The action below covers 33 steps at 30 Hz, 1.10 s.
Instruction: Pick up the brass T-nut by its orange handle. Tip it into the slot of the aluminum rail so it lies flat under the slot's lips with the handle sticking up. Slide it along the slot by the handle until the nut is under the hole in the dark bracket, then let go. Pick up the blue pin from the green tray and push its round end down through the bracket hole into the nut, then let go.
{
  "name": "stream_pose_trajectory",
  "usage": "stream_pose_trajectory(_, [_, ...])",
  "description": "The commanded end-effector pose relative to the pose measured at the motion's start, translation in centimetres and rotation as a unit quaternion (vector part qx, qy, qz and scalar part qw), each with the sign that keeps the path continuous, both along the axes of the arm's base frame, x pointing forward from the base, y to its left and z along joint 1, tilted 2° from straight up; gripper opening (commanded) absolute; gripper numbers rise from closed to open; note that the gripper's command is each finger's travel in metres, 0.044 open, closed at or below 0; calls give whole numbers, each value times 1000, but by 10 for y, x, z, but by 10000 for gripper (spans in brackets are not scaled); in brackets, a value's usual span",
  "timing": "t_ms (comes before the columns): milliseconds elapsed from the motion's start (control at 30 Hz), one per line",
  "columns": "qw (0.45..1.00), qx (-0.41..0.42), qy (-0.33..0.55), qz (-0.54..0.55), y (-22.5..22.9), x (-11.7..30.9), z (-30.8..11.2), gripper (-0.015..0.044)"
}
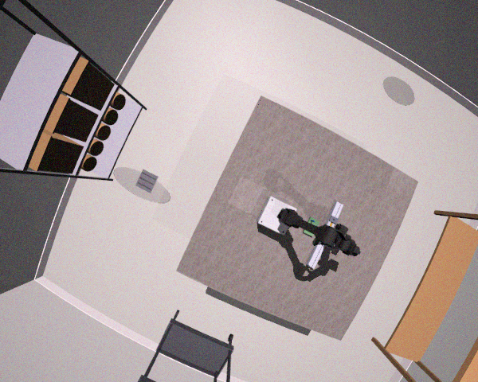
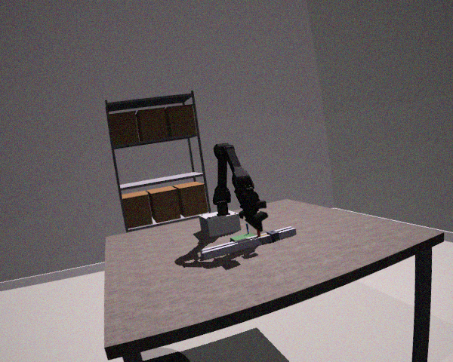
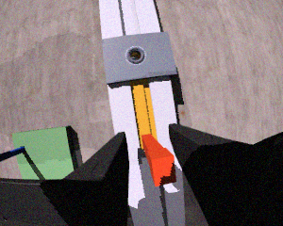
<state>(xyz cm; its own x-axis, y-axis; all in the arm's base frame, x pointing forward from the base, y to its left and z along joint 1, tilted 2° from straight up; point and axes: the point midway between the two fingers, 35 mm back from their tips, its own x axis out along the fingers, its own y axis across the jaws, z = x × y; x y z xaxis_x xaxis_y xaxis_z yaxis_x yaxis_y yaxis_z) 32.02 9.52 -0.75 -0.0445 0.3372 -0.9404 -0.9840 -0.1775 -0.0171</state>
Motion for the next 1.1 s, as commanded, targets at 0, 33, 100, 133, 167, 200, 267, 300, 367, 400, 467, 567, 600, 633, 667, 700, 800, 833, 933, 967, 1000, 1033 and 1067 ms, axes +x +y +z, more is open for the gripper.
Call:
stream_pose_trajectory(0, [1000, -20, -7, 22, 2, 1, 9, 198])
stream_pose_trajectory(33, [998, -45, -15, 51, 3, 2, 22, 224])
stream_pose_trajectory(100, [986, -107, -35, 121, 8, 2, 55, 276])
stream_pose_trajectory(133, [979, -131, -43, 150, 9, 1, 70, 302])
stream_pose_trajectory(167, [974, -146, -47, 167, 9, 0, 79, 329])
stream_pose_trajectory(200, [972, -151, -49, 173, 10, 0, 82, 355])
stream_pose_trajectory(267, [972, -151, -49, 173, 10, 0, 82, 408])
stream_pose_trajectory(300, [972, -150, -49, 173, 11, 1, 82, 434])
stream_pose_trajectory(367, [972, -150, -49, 173, 15, 3, 82, 440])
stream_pose_trajectory(400, [972, -150, -49, 173, 15, 3, 82, 440])
stream_pose_trajectory(467, [974, -151, -47, 165, 14, 2, 83, 440])
stream_pose_trajectory(567, [986, -156, -27, 60, 11, -15, 86, 440])
stream_pose_trajectory(600, [987, -158, -18, 14, 9, -22, 87, 440])
stream_pose_trajectory(633, [987, -159, -9, -32, 7, -29, 88, 440])
stream_pose_trajectory(667, [984, -160, 0, -79, 5, -36, 89, 440])
stream_pose_trajectory(700, [979, -161, 9, -125, 4, -44, 90, 440])
stream_pose_trajectory(800, [951, -161, 35, -261, -2, -65, 90, 440])
stream_pose_trajectory(833, [938, -160, 44, -305, -4, -73, 90, 440])
stream_pose_trajectory(933, [885, -156, 69, -434, -10, -95, 88, 440])
stream_pose_trajectory(967, [863, -154, 78, -475, -12, -102, 87, 440])
stream_pose_trajectory(1000, [839, -152, 85, -515, -15, -109, 85, 440])
stream_pose_trajectory(1033, [814, -149, 93, -554, -17, -116, 84, 440])
stream_pose_trajectory(1067, [792, -147, 99, -584, -18, -122, 83, 440])
